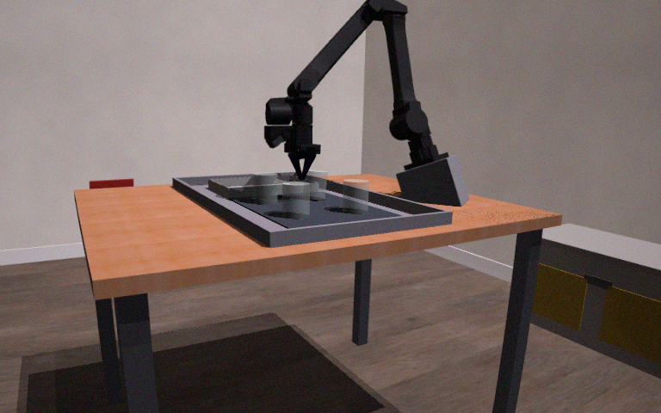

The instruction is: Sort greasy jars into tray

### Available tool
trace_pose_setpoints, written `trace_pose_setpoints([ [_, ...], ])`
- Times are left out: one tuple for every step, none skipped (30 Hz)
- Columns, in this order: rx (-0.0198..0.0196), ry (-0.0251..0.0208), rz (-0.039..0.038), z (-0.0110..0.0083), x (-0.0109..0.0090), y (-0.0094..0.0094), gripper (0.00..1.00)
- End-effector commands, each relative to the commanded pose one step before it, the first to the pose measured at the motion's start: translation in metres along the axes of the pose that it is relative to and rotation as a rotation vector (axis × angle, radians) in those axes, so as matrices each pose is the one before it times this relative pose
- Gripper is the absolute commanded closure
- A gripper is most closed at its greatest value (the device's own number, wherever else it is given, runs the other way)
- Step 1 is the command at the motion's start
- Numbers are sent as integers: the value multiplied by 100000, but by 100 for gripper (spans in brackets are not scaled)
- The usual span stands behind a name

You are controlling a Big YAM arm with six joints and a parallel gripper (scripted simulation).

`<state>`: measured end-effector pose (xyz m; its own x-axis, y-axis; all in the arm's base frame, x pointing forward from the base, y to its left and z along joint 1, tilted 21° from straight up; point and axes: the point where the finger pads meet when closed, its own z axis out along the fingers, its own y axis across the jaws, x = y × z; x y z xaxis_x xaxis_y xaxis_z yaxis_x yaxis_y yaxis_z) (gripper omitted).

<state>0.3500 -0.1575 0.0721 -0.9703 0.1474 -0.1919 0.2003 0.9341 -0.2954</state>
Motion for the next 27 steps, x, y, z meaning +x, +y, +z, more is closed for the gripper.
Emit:
trace_pose_setpoints([
  [223, -1106, 483, -288, 287, -456, 100],
  [0, 0, 0, 0, 13, 0, 100],
  [0, 0, 0, 0, 13, 0, 100],
  [0, 0, 0, 0, 13, 0, 100],
  [0, 0, 0, 0, 13, 0, 100],
  [0, 0, 0, 0, 13, 0, 100],
  [0, 0, 0, 0, 13, 0, 100],
  [0, 0, 0, 0, 13, 0, 100],
  [0, 0, 0, 0, 13, 0, 100],
  [0, 0, 0, 0, 13, 0, 100],
  [0, 0, 0, 0, 13, 0, 100],
  [0, 0, 0, 0, 13, 0, 100],
  [0, 0, 0, 0, 0, 0, 100],
  [0, 0, 0, 0, 0, 0, 100],
  [0, 0, 0, 0, 13, 0, 100],
  [0, 0, 0, 0, 13, 0, 100],
  [0, 0, 0, 0, 13, 0, 100],
  [0, 0, 0, 0, 13, 0, 100],
  [0, 0, 0, 0, 13, 0, 100],
  [0, 0, 0, 0, 13, 0, 100],
  [0, 0, 0, 0, 13, 0, 100],
  [0, 0, 0, 0, 13, 0, 100],
  [0, 0, 0, 0, 13, 0, 100],
  [0, 0, 0, 0, 13, 0, 100],
  [0, 0, 0, 0, 13, 0, 100],
  [0, 0, 0, 0, 13, 0, 100],
  [0, 0, 0, 0, 13, 0, 100],
])
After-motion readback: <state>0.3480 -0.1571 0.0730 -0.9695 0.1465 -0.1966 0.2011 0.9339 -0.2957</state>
